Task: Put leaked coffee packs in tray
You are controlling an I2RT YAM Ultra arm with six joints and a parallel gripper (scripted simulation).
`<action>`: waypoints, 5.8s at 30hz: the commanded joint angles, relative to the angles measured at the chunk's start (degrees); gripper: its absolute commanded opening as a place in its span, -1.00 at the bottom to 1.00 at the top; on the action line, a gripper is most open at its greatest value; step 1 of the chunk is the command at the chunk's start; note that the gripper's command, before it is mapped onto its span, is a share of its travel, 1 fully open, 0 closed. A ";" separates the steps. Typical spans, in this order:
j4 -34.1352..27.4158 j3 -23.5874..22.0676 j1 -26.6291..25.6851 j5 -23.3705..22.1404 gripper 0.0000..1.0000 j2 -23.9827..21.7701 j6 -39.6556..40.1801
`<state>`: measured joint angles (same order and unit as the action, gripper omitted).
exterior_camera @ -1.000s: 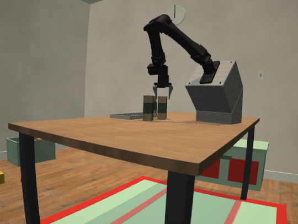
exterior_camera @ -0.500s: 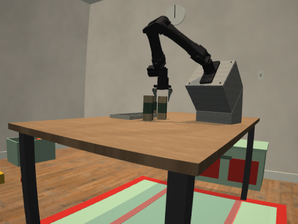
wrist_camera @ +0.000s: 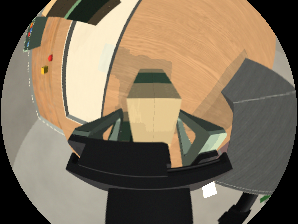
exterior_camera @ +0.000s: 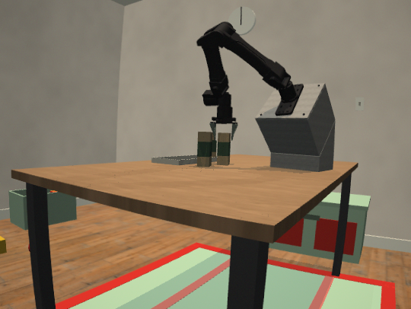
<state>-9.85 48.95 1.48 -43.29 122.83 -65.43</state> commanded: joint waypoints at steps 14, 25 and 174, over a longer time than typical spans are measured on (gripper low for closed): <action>0.67 -0.81 -1.09 0.68 0.54 -0.47 -0.28; 0.24 -0.68 -1.08 0.68 -0.52 -0.47 -0.19; -25.64 6.06 -12.23 0.49 0.54 -10.19 15.32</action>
<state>-34.94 53.17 -8.99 -43.40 112.81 -50.37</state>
